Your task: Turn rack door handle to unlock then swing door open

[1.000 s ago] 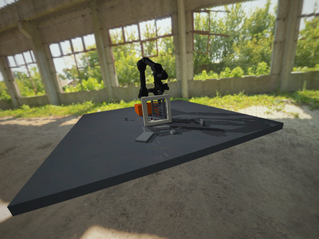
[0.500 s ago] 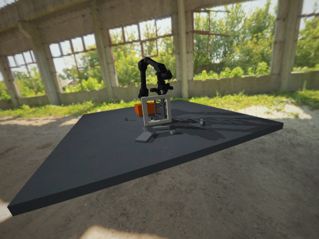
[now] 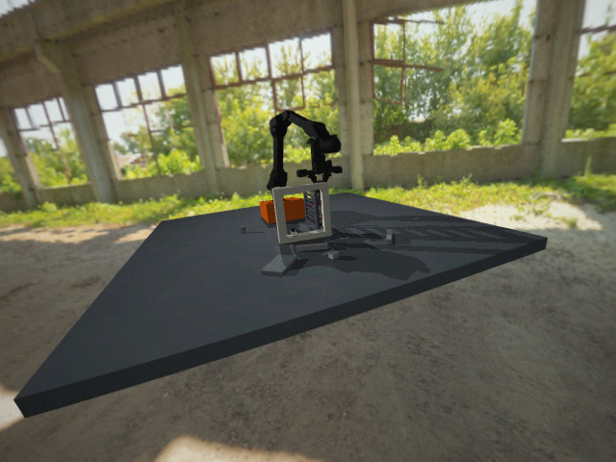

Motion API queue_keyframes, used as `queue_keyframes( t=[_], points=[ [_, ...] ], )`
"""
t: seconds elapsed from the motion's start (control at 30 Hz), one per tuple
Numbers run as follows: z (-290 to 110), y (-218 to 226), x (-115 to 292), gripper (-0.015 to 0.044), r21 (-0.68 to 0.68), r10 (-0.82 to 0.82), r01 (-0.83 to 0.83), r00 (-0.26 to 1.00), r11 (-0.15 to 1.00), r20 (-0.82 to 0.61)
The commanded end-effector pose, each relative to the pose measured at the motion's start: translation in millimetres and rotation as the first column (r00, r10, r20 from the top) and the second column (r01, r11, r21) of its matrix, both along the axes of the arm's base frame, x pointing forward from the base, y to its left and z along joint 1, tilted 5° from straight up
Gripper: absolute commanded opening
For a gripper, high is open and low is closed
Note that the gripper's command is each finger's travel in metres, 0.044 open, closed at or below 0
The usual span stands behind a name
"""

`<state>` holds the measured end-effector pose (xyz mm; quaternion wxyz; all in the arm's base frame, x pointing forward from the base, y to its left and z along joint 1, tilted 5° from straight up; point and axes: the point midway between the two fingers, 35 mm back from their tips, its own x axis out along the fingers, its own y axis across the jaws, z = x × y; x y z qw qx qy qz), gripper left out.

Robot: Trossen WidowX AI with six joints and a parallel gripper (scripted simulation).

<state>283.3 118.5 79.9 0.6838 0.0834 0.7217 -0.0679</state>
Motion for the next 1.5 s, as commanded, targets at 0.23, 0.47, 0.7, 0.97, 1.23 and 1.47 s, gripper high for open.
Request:
queue_keyframes(
  t=[0.23, 0.47, 0.7, 0.97, 1.23, 1.47],
  points=[
    [1, 9, 5, 0.0008, -0.004, -0.1, 0.1, 0.995, 0.995, -0.004],
    [1, 9, 5, 0.0008, -0.004, -0.1, 0.1, 0.995, 0.995, -0.004],
    [1, 9, 5, 0.0139, -0.004, -0.1, 0.1, 0.995, 0.995, -0.004],
    [2, 9, 5, 0.028, -0.004, -0.1, 0.1, 0.995, 0.995, -0.004],
    [12, 9, 7, 0.028, -0.003, -0.1, 0.1, 0.995, 0.995, -0.004],
    [21, 9, 8, 0.028, -0.004, -0.1, 0.1, 0.995, 0.995, -0.004]
  ],
)
